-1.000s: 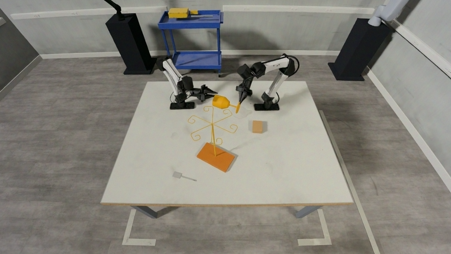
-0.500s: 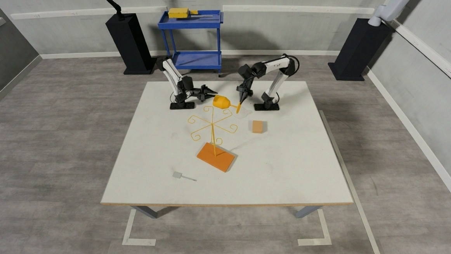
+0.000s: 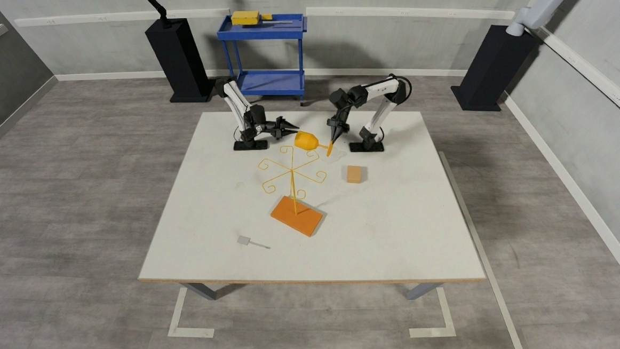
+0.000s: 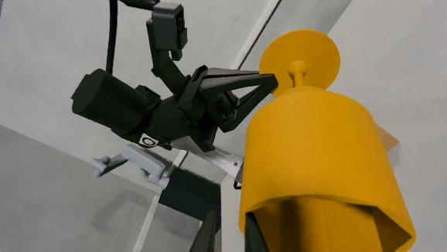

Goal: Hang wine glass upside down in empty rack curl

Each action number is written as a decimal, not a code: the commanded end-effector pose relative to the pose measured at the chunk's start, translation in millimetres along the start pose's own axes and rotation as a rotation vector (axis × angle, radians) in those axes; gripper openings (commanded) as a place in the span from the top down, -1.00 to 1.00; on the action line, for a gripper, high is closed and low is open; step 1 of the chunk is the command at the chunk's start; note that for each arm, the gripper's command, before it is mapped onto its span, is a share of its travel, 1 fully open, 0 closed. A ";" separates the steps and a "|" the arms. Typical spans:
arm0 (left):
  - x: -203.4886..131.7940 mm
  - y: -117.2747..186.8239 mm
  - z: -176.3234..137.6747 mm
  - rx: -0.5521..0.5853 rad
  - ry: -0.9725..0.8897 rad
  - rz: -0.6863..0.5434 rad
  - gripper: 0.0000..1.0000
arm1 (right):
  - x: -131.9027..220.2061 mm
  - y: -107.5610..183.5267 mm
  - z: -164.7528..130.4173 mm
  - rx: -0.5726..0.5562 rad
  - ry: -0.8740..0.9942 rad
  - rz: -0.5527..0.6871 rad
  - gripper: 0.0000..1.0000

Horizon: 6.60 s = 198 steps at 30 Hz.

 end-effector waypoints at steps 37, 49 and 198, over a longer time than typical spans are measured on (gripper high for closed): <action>31.4 -2.7 25.8 -0.125 -0.253 -0.152 1.00 | 32.2 1.6 12.9 -0.036 0.080 0.087 0.67; 46.0 -5.9 57.0 -0.294 -0.573 -0.184 1.00 | 32.2 1.6 12.9 -0.036 0.080 0.087 0.67; 7.2 -88.6 202.2 -0.952 -1.640 -0.021 1.00 | 27.0 0.6 12.8 -0.032 0.069 0.072 0.67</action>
Point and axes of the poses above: on each arm, the point where the finger pads meet when closed, its own y axis back along the fingers, its own x axis across the jaws, z = x × y, the point moved 2 cm from there along y, back along the fingers, and after that the axes turned 1 degree about -y, right-handed, at the moved point
